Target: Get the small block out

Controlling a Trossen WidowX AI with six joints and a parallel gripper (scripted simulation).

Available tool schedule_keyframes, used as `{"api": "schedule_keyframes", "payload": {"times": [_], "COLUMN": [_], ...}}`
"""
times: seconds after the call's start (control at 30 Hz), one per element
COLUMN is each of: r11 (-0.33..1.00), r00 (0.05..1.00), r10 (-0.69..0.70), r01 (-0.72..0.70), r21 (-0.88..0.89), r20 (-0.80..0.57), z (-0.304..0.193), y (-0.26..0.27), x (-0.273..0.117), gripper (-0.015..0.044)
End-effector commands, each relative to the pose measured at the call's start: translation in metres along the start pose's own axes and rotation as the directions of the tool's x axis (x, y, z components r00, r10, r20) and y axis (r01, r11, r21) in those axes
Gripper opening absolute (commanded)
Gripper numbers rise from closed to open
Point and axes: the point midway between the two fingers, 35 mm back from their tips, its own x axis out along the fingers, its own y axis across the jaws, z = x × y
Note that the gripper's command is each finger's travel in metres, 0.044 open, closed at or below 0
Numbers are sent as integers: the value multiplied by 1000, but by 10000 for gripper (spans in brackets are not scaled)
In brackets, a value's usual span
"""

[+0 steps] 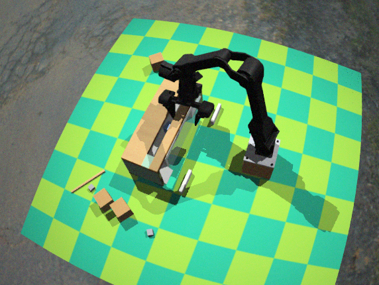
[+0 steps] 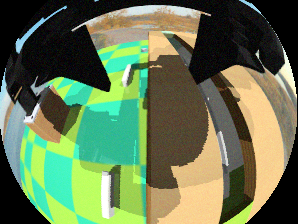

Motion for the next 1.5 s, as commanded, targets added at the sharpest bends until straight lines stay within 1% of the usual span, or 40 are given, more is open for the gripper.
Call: {"api": "schedule_keyframes", "payload": {"times": [0.0, 0.33, 0.37, 0.5, 1.47], "r11": [1000, 1000, 1000, 1000, 1000], "r00": [1000, 1000, 1000, 1000, 1000], "r10": [-4, -4, 0, 0, -1], "r01": [4, 4, 0, 0, 1], "r21": [-1, -1, 0, 0, 1], "r20": [-3, -3, 0, 0, -8], "z": [3, 11, 8, 6, -65], "y": [-2, -4, -2, -2, -2], "x": [7, 21, 16, 17, 42], "gripper": [400, 400, 400, 400, 400]}}
